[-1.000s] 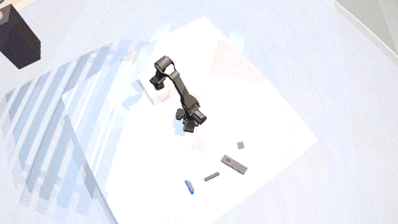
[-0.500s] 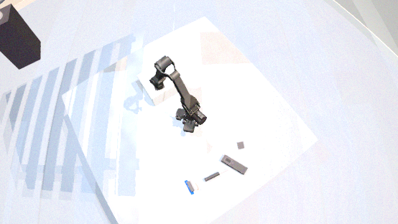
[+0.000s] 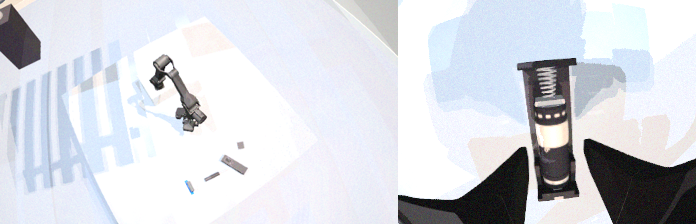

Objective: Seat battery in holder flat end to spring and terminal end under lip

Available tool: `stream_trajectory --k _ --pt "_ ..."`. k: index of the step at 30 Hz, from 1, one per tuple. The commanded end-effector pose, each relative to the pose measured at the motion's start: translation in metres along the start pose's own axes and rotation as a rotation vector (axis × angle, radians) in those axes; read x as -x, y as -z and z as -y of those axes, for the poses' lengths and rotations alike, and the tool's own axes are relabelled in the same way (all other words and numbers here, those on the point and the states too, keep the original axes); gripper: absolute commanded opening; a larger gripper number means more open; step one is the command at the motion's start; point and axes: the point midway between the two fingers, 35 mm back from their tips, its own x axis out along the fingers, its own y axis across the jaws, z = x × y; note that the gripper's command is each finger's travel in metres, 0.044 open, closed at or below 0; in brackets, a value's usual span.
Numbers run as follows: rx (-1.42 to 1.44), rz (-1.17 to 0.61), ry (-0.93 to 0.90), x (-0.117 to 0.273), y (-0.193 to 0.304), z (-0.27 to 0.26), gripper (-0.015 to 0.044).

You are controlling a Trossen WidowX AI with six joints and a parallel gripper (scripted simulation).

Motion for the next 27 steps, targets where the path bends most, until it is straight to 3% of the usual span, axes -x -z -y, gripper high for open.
stream_trajectory --k 1,9,27 --pt "0.000 -0.002 -0.001 0.012 0.001 -0.001 0.0246" --pt "0.000 -0.005 -0.004 0.072 -0.001 0.000 0.0440" --pt "0.000 -0.005 -0.004 0.072 -0.001 0.000 0.0440"
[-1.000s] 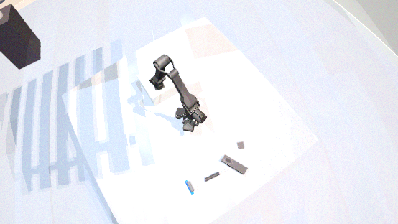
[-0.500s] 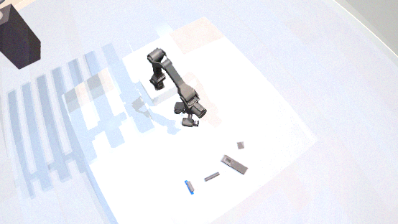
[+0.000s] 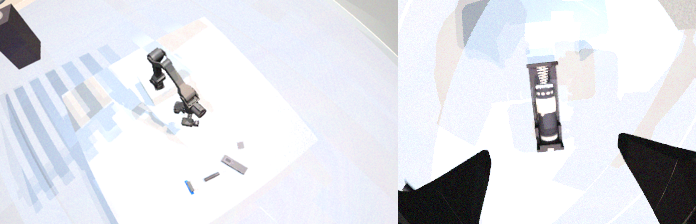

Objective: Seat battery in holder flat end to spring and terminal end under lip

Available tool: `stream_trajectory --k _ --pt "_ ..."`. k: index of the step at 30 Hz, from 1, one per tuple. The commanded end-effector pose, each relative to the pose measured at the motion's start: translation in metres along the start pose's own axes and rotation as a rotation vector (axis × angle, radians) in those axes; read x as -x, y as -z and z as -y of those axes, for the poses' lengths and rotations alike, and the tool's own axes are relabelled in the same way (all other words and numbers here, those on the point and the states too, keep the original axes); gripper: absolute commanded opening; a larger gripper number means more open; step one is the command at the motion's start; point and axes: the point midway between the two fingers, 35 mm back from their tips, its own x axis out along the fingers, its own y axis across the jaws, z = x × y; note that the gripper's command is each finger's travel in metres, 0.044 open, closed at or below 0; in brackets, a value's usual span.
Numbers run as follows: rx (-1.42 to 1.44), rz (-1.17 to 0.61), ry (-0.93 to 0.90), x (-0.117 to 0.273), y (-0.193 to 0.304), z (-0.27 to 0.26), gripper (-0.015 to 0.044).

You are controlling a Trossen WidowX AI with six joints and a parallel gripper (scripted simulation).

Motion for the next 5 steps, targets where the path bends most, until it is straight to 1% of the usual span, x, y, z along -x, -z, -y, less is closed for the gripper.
stream_trajectory --k 1,5 --pt "0.000 0.001 0.000 0.0006 -0.0002 0.0000 0.0440" --pt "0.000 0.001 0.000 0.0006 -0.0002 0.0000 0.0440"
